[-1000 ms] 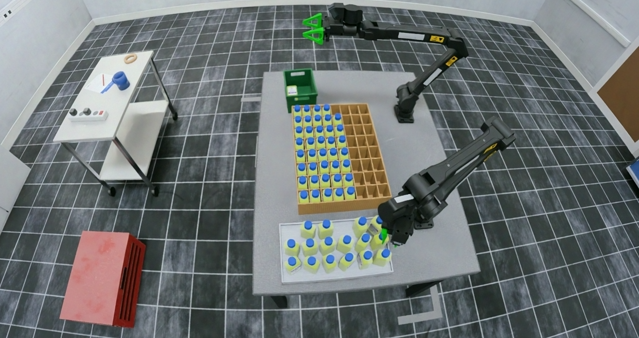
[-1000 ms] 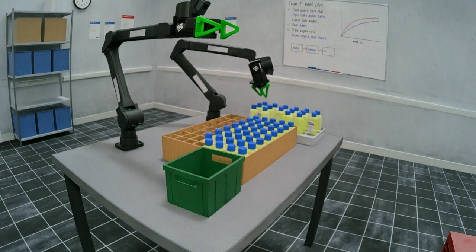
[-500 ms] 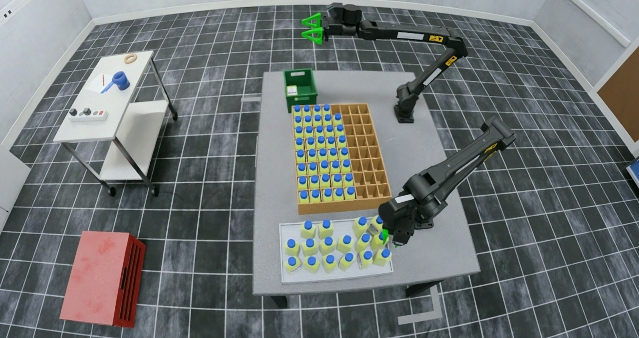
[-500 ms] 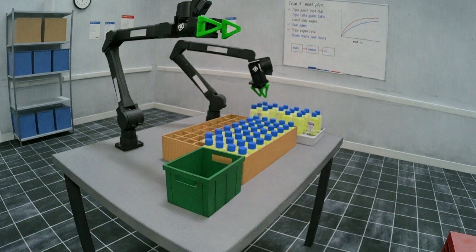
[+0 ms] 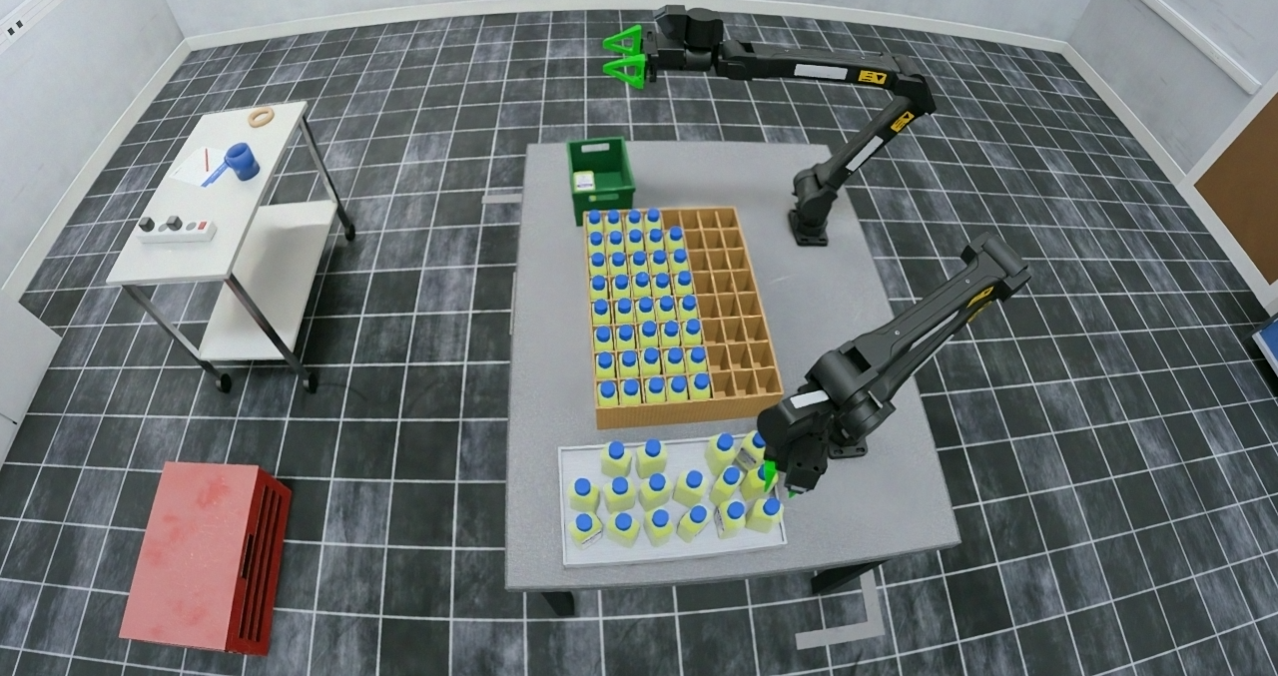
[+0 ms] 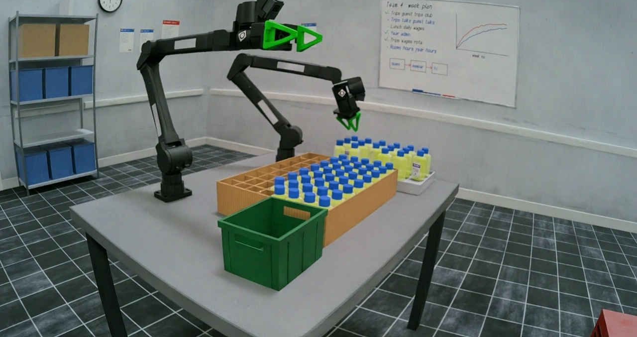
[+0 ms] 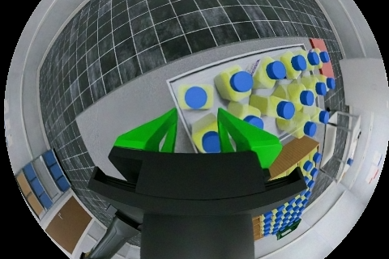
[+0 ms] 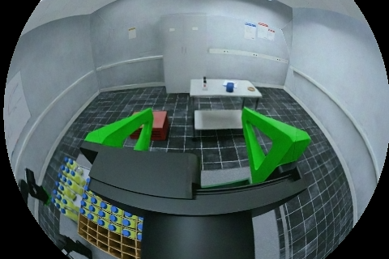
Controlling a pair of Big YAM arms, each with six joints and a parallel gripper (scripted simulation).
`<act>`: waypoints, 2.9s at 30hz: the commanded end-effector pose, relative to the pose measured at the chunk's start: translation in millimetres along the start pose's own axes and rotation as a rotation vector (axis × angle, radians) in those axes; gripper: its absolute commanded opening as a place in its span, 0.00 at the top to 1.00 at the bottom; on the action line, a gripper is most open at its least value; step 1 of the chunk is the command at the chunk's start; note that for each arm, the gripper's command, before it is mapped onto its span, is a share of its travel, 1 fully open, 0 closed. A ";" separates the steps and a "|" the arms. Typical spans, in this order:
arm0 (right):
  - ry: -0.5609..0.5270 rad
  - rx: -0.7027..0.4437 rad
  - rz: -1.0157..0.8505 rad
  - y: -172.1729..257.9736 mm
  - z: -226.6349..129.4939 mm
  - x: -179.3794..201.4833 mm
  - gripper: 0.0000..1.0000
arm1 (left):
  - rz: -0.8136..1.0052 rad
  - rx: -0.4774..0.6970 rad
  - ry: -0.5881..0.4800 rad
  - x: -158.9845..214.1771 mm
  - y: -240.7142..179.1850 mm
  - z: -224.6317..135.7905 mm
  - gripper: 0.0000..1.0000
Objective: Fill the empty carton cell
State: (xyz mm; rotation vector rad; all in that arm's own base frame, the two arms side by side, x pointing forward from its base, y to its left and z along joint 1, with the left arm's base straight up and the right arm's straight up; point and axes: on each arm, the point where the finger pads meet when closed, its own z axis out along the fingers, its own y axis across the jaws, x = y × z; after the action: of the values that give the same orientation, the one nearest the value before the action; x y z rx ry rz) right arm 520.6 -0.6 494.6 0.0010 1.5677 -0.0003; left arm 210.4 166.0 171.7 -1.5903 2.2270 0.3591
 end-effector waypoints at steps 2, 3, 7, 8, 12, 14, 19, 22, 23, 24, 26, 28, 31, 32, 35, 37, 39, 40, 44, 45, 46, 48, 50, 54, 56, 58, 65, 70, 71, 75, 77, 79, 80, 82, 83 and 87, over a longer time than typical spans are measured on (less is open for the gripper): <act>-0.081 0.004 -0.002 -2.7 5.5 -47.8 0.00 | 0.012 -0.004 0.002 -3.5 -0.3 17.4 0.56; -0.081 0.004 -0.002 -2.7 5.5 -47.8 0.00 | 0.001 0.007 -0.009 -9.5 -3.8 7.5 0.56; -0.081 0.004 -0.002 -2.7 5.5 -47.8 0.00 | 0.012 0.002 -0.004 -4.7 -1.6 19.9 0.56; -0.081 0.004 -0.002 -2.7 5.5 -47.9 0.00 | 0.012 0.002 -0.004 -4.5 -1.4 21.8 0.56; -0.081 0.004 -0.002 -2.7 5.5 -47.9 0.00 | 0.011 -0.001 -0.002 -4.6 -0.7 28.6 0.56; -0.081 0.004 -0.002 -2.7 5.5 -47.9 0.00 | 0.011 -0.001 -0.001 -4.6 -0.7 32.1 0.56; -0.081 0.004 -0.002 -2.7 5.5 -47.9 0.00 | 0.010 0.002 -0.005 -6.1 -1.8 39.1 0.56; -0.081 0.004 -0.002 -2.7 5.5 -47.9 0.00 | 0.001 0.010 -0.016 -11.9 -4.3 30.3 0.56; -0.081 0.004 -0.002 -2.7 5.5 -47.9 0.00 | 0.009 0.003 -0.006 -5.8 -1.5 41.2 0.56; -0.081 0.004 -0.002 -2.7 5.5 -47.9 0.00 | 0.011 0.001 -0.003 -4.1 -0.8 44.5 0.56; -0.081 0.004 -0.002 -2.7 5.5 -47.9 0.00 | 0.011 0.000 -0.002 -4.2 -0.7 48.4 0.56; -0.081 0.004 -0.002 -2.7 5.5 -47.9 0.00 | 0.011 -0.003 0.000 -3.8 -0.3 52.5 0.56; -0.081 0.004 -0.002 -2.7 5.5 -47.9 0.00 | -0.003 0.028 -0.032 -14.6 -8.3 33.5 0.65; -0.081 0.004 -0.002 -2.7 5.5 -47.9 0.00 | -0.012 0.035 -0.042 -18.0 -11.0 29.4 0.65; -0.081 0.004 -0.002 -2.7 5.5 -47.9 0.00 | -0.020 0.049 -0.062 -27.3 -14.9 21.0 0.60; -0.081 0.004 -0.002 -2.7 5.5 -47.9 0.00 | -0.020 0.049 -0.062 -27.3 -14.9 21.0 0.60; -0.081 0.004 -0.002 -2.7 5.5 -47.9 0.00 | -0.020 0.049 -0.062 -27.3 -14.9 21.0 0.60; -0.081 0.004 -0.002 -2.7 5.5 -47.9 0.00 | -0.012 0.032 -0.039 -18.3 -11.1 29.8 0.60; -0.081 0.004 -0.002 -2.7 5.5 -47.9 0.00 | -0.010 0.036 -0.045 -25.0 -15.3 26.8 0.61; -0.081 0.004 -0.002 -2.7 5.5 -47.9 0.00 | -0.010 0.036 -0.045 -25.1 -15.2 26.8 0.61; -0.081 0.004 -0.002 -2.7 5.5 -47.9 0.00 | -0.012 0.035 -0.045 -25.4 -14.7 27.0 0.61; -0.081 0.004 -0.002 -2.7 5.5 -47.9 0.00 | -0.012 0.031 -0.040 -23.2 -13.0 28.9 0.61; -0.081 0.004 -0.002 -2.7 5.5 -47.9 0.00 | -0.012 0.031 -0.040 -23.0 -12.9 29.1 0.61; -0.081 0.004 -0.002 -2.7 5.5 -47.9 0.00 | -0.012 0.031 -0.040 -23.0 -12.9 29.1 0.62; -0.081 0.004 -0.002 -2.7 5.5 -47.9 0.00 | -0.012 0.031 -0.040 -23.0 -12.9 29.1 0.62; -0.081 0.004 -0.002 -2.7 5.5 -47.9 0.00 | -0.012 0.031 -0.040 -23.0 -12.9 29.1 0.62; -0.081 0.004 -0.002 -2.7 5.5 -47.9 0.00 | -0.012 0.031 -0.040 -23.0 -12.9 29.1 0.63; -0.081 0.004 -0.002 -2.7 5.5 -47.9 0.00 | -0.012 0.031 -0.040 -23.0 -12.9 29.1 0.63; -0.081 0.004 -0.002 -2.7 5.5 -47.9 0.00 | -0.012 0.031 -0.040 -23.0 -12.9 29.1 0.63; -0.081 0.004 -0.002 -2.7 5.5 -47.9 0.00 | -0.012 0.031 -0.040 -23.0 -12.9 29.1 0.63; -0.081 0.004 -0.002 -2.7 5.5 -47.9 0.00 | -0.012 0.031 -0.040 -23.0 -12.9 29.1 0.63; -0.081 0.004 -0.002 -2.7 5.5 -47.9 0.00 | -0.012 0.031 -0.040 -23.0 -12.9 29.1 0.64; -0.081 0.004 -0.002 -2.7 5.5 -47.9 0.00 | -0.012 0.031 -0.040 -23.0 -12.9 29.1 0.64; -0.081 0.004 -0.002 -2.7 5.5 -47.9 0.00 | -0.012 0.031 -0.040 -23.0 -12.9 29.1 0.64; -0.081 0.004 -0.002 -2.7 5.5 -47.9 0.00 | -0.012 0.031 -0.040 -23.0 -12.9 29.1 0.64; -0.081 0.004 -0.002 -2.7 5.5 -47.9 0.00 | -0.012 0.031 -0.040 -23.0 -12.9 29.1 0.64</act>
State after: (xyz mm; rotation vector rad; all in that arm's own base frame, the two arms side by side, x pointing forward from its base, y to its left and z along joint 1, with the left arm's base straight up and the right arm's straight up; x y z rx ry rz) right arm 520.6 -0.6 494.7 0.0010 1.5675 -0.0003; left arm 214.8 183.4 129.5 -1.5898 2.2355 0.3608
